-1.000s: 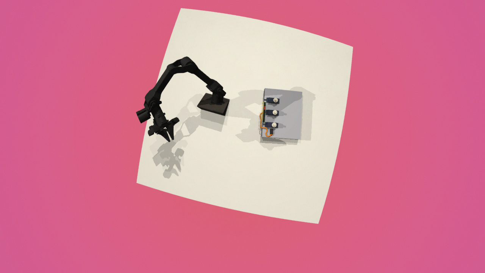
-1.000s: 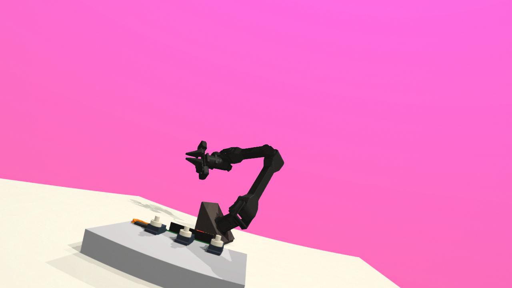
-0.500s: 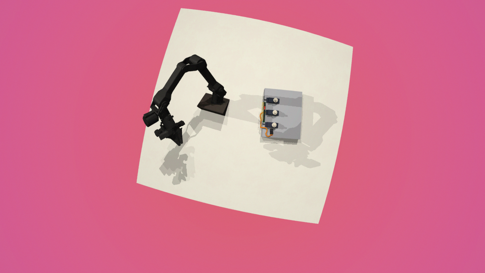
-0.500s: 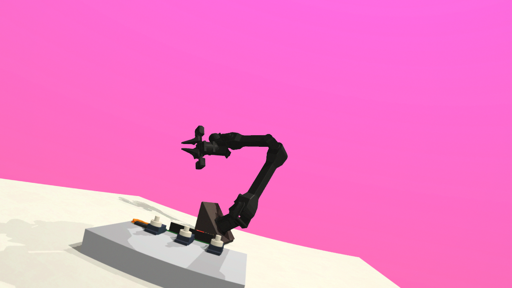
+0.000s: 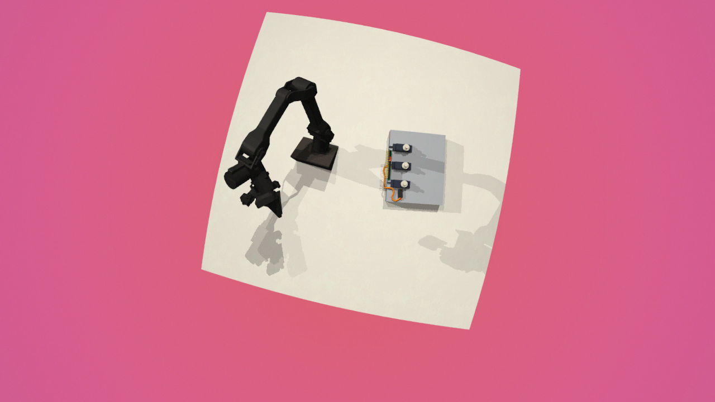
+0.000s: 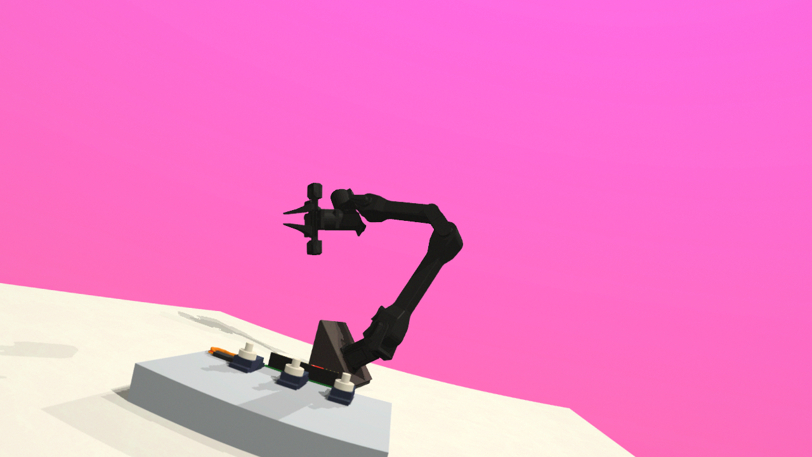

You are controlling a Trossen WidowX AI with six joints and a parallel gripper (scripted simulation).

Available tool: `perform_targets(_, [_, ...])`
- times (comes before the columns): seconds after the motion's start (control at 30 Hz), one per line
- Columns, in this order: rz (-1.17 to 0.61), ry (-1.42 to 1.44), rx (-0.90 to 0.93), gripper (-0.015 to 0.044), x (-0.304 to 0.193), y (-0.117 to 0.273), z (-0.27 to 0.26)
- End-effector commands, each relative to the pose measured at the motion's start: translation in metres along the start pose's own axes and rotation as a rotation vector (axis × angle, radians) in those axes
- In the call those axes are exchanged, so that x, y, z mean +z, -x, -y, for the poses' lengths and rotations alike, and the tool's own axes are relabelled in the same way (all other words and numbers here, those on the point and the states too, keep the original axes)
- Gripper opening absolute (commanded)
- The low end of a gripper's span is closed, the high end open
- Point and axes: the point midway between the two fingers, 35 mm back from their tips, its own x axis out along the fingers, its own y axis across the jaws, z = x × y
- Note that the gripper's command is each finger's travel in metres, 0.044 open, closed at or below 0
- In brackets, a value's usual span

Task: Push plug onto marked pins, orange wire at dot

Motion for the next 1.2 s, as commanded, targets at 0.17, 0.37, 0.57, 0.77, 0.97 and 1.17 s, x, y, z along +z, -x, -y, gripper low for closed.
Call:
perform_targets(0.17, [0.018, 0.160, -0.034, 0.0115, -0.030, -0.015, -0.015])
perform_targets(0.37, [0.022, 0.278, -0.048, 0.0115, -0.054, -0.025, -0.026])
perform_targets(0.57, [0.030, 0.428, -0.062, 0.0115, -0.084, -0.037, -0.038])
perform_targets(0.77, [0.035, 0.572, -0.072, 0.0115, -0.114, -0.047, -0.046])
perform_targets(0.97, [0.037, 0.726, -0.071, 0.0115, -0.148, -0.057, -0.053])
perform_targets(1.17, [0.030, 0.870, -0.062, 0.0115, -0.186, -0.065, -0.056])
